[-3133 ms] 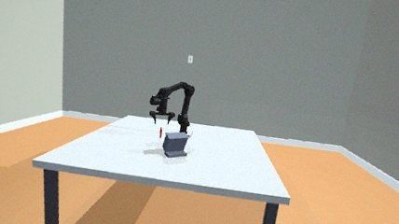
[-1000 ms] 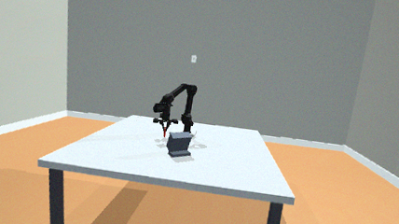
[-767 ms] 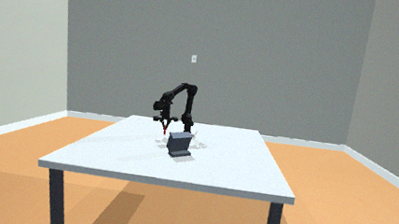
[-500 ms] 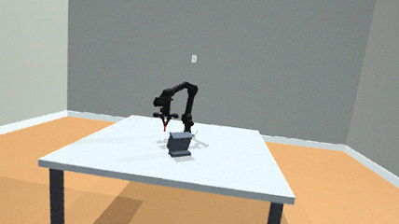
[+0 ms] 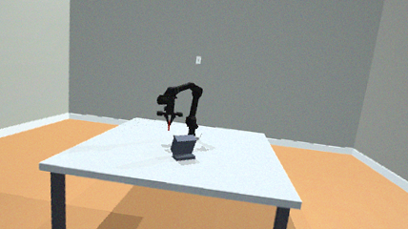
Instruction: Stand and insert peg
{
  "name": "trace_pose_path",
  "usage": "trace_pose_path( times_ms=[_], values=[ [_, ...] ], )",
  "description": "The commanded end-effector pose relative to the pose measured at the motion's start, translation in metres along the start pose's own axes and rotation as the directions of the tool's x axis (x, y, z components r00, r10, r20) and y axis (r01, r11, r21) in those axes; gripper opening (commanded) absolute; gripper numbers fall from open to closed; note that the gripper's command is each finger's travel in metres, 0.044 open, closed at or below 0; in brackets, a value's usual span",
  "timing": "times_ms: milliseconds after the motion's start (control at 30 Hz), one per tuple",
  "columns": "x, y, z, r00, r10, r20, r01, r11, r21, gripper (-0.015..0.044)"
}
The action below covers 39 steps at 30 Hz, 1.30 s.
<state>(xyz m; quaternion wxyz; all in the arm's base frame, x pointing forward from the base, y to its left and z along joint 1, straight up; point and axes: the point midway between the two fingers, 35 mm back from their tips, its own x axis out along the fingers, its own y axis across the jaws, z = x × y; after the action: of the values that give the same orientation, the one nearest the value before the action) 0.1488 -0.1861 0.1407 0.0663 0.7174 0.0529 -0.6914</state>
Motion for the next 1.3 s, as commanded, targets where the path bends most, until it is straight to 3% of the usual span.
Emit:
trace_pose_path(
  times_ms=[0, 1267],
  values=[
    [0.003, 0.002, -0.007, 0.999, 0.0, -0.038, 0.001, 1.0, 0.014, 0.0],
    [0.022, 0.016, -0.086, 0.89, -0.017, -0.455, 0.058, 0.995, 0.077, 0.0]
  ],
)
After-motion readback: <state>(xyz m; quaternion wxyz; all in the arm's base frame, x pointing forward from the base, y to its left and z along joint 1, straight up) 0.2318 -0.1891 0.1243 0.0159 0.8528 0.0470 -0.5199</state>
